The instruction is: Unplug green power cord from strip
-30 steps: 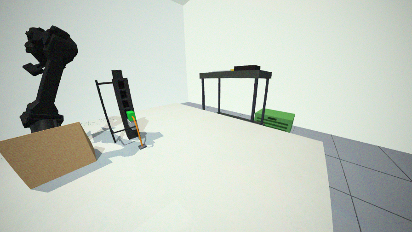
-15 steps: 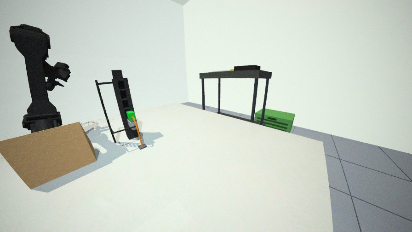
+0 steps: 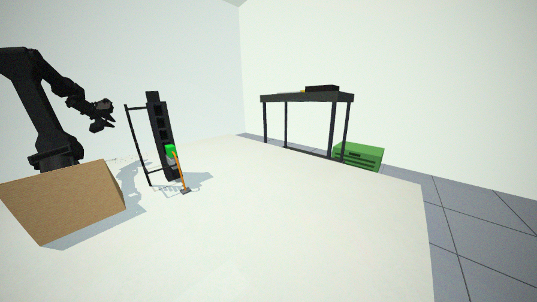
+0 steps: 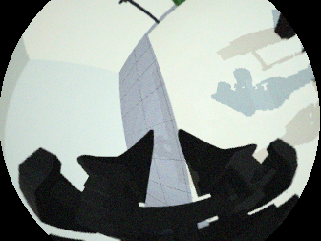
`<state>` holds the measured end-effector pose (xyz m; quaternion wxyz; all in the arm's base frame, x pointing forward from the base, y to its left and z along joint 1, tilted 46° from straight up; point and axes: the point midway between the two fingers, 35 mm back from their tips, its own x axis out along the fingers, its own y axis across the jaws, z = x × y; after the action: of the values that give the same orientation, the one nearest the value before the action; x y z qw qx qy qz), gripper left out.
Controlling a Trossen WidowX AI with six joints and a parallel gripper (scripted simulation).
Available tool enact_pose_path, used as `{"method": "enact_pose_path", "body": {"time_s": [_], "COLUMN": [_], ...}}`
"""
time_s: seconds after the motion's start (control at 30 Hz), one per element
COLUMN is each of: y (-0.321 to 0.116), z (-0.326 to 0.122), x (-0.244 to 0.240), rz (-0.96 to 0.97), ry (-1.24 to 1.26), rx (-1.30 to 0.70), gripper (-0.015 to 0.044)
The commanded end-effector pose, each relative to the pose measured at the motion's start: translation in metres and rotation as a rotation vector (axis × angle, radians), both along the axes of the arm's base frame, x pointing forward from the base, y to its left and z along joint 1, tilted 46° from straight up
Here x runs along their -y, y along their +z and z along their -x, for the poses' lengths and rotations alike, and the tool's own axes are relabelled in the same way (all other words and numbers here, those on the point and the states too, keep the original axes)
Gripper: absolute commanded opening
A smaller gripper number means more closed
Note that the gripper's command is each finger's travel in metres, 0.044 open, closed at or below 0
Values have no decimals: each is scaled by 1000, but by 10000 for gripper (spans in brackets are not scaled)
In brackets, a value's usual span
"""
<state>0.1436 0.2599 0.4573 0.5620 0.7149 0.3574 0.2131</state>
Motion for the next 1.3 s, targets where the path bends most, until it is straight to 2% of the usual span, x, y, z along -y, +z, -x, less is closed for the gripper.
{"method": "enact_pose_path", "body": {"time_s": [0.0,0.27,0.5,0.83,1.0,1.27], "y": [-26,-74,-121,-198,-235,-295], "z": [-42,-118,-182,-256,-274,-298], "x": [-5,9,44,128,166,254], "rz": [152,395,592,815,849,854], "ry": [-79,-198,-275,-331,-333,-390], "rx": [34,40,-4,-163,-271,-447], "gripper": [160,160,160,160,160,160]}}
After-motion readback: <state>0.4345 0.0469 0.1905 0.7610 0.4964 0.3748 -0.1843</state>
